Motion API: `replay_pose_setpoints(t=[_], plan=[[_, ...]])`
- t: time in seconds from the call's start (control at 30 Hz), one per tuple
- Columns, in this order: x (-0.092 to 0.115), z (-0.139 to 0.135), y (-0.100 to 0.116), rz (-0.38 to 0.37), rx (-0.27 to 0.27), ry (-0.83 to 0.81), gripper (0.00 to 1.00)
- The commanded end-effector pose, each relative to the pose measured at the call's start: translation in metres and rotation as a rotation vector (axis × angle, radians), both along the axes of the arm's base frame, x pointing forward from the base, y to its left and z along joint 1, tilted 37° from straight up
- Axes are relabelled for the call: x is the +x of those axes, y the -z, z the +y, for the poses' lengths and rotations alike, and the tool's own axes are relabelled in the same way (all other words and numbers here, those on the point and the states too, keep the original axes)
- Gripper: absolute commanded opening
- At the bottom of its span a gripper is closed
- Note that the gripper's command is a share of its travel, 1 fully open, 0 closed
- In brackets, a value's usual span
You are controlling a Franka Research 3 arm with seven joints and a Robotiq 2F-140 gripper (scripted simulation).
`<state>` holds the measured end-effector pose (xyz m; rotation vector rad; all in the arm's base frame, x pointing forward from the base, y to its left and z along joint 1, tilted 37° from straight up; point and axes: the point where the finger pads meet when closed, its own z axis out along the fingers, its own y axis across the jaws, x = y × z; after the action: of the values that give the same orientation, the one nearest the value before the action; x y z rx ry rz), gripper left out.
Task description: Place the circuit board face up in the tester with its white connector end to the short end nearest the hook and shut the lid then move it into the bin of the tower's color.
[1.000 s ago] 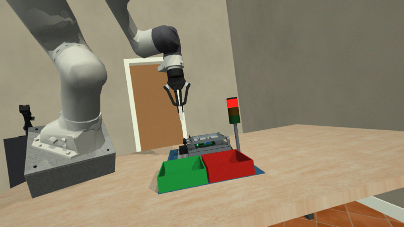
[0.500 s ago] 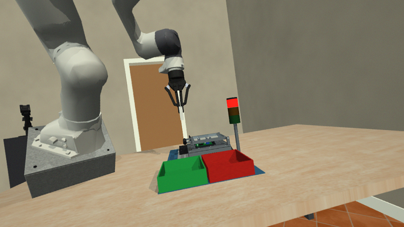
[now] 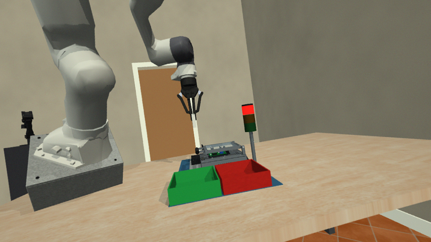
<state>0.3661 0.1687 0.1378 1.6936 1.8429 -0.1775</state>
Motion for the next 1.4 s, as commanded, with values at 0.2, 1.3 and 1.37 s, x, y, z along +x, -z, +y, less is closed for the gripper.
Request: replay_pose_setpoints(t=[0.2, 1.3, 1.37], plan=[[0.002, 0.003, 0.003, -0.016, 0.018, 0.022, 0.0], [0.025, -0.029, 0.056, -0.016, 0.018, 0.022, 0.0], [0.025, -0.029, 0.056, -0.016, 0.018, 0.022, 0.0]])
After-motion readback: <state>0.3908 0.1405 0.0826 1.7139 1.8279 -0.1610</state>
